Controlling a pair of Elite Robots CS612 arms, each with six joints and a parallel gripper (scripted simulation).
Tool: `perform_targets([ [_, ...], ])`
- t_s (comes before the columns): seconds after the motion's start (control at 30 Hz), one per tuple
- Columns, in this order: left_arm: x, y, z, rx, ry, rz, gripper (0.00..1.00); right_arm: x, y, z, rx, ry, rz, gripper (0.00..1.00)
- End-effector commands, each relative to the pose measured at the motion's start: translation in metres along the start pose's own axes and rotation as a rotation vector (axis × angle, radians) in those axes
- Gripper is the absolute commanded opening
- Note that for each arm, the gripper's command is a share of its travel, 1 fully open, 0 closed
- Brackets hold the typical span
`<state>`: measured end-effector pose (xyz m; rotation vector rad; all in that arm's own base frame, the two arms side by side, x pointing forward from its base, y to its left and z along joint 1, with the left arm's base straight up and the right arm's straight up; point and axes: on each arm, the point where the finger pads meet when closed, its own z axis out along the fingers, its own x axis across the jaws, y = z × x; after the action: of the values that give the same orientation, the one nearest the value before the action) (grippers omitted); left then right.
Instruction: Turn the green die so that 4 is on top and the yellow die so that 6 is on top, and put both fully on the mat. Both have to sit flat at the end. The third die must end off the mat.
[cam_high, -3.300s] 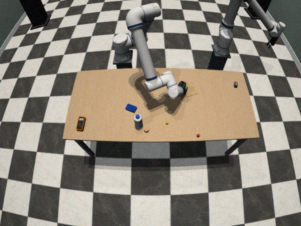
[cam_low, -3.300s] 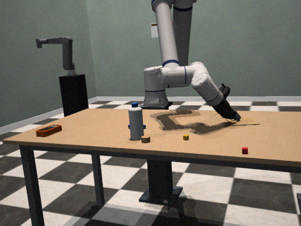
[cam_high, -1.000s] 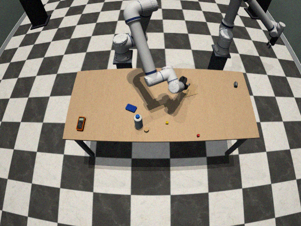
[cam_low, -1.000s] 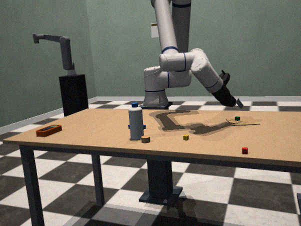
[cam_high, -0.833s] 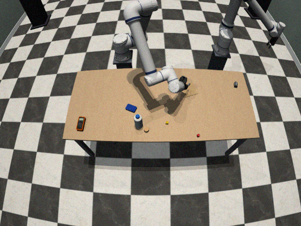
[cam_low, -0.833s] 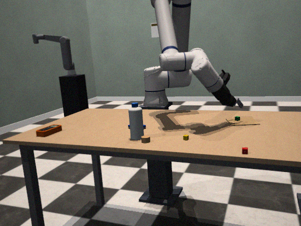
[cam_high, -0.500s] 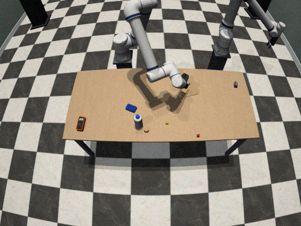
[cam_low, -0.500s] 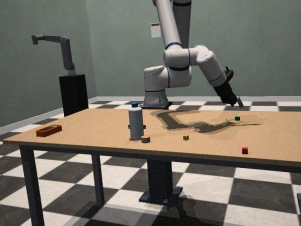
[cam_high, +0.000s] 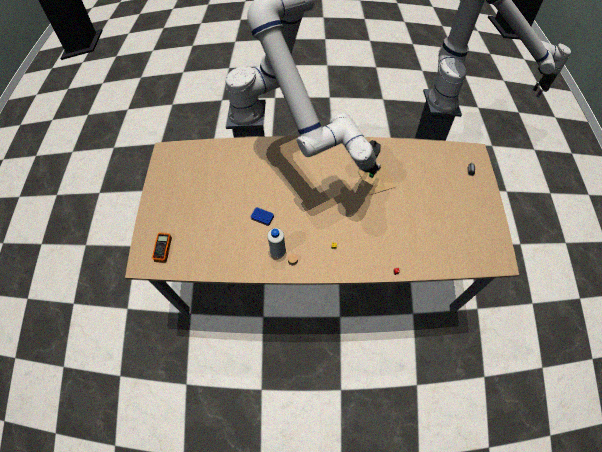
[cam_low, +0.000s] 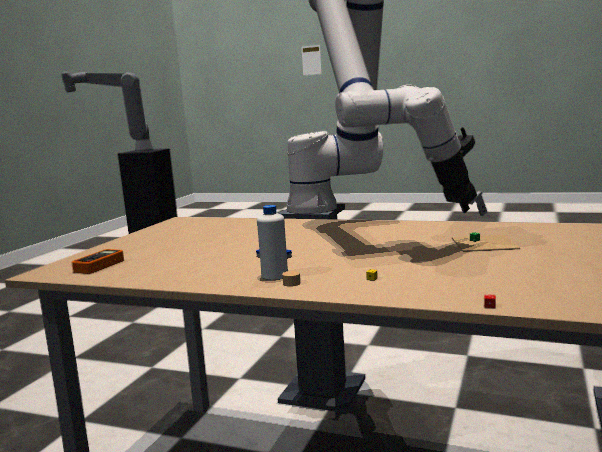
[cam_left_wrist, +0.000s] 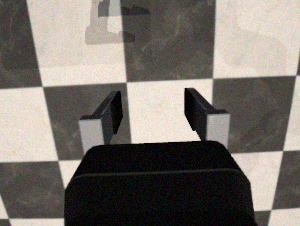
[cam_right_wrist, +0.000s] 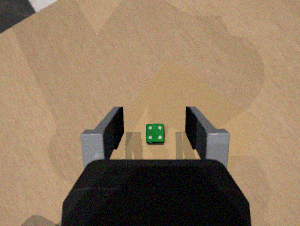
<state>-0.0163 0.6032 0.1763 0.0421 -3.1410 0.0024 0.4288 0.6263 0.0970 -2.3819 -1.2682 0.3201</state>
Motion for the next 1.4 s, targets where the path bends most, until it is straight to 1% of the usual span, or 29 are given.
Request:
perform_targets([
  [0.0, -0.0001, 0.0005, -0.0007, -0.001, 0.000, 0.000, 1.00, 0.0001, -0.0017, 0.0003, -0.079, -0.002, -0.002, 1.00],
  [0.1, -0.0001, 0.0005, -0.0007, -0.001, 0.000, 0.000, 1.00, 0.0004, -0.0029, -0.0001, -0.154, -0.001, -0.001, 1.00],
  [0.2, -0.0001, 0.0005, -0.0007, -0.001, 0.000, 0.000, 1.00, 0.0011, -0.0038, -0.0013, -0.206, 0.004, 0.000, 1.00],
  [0.27, -0.0001, 0.0005, -0.0007, -0.001, 0.000, 0.000, 1.00, 0.0013, -0.0041, -0.0018, -0.220, 0.006, 0.001, 1.00],
  [0.47, -0.0001, 0.0005, -0.0007, -0.001, 0.000, 0.000, 1.00, 0.0013, -0.0042, -0.0018, -0.225, 0.006, 0.001, 1.00],
  [0.57, -0.0001, 0.0005, -0.0007, -0.001, 0.000, 0.000, 1.00, 0.0010, -0.0044, -0.0010, -0.247, 0.003, 0.001, 1.00],
  [0.67, -0.0001, 0.0005, -0.0007, -0.001, 0.000, 0.000, 1.00, 0.0005, -0.0049, 0.0005, -0.297, 0.000, 0.000, 1.00],
  [0.83, -0.0001, 0.0005, -0.0007, -0.001, 0.000, 0.000, 1.00, 0.0006, -0.0066, 0.0012, -0.410, 0.000, 0.001, 1.00],
  [0.9, -0.0001, 0.0005, -0.0007, -0.001, 0.000, 0.000, 1.00, 0.0009, -0.0074, 0.0006, -0.447, 0.002, 0.001, 1.00],
  [0.97, -0.0001, 0.0005, -0.0007, -0.001, 0.000, 0.000, 1.00, 0.0009, -0.0074, 0.0006, -0.447, 0.002, 0.001, 1.00],
  [1.03, -0.0001, 0.0005, -0.0007, -0.001, 0.000, 0.000, 1.00, 0.0012, -0.0080, 0.0000, -0.471, 0.004, 0.002, 1.00],
  [1.1, -0.0001, 0.0005, -0.0007, -0.001, 0.000, 0.000, 1.00, 0.0014, -0.0083, -0.0003, -0.483, 0.006, 0.002, 1.00],
  [1.37, -0.0001, 0.0005, -0.0007, -0.001, 0.000, 0.000, 1.00, 0.0014, -0.0084, -0.0004, -0.485, 0.006, 0.002, 1.00],
])
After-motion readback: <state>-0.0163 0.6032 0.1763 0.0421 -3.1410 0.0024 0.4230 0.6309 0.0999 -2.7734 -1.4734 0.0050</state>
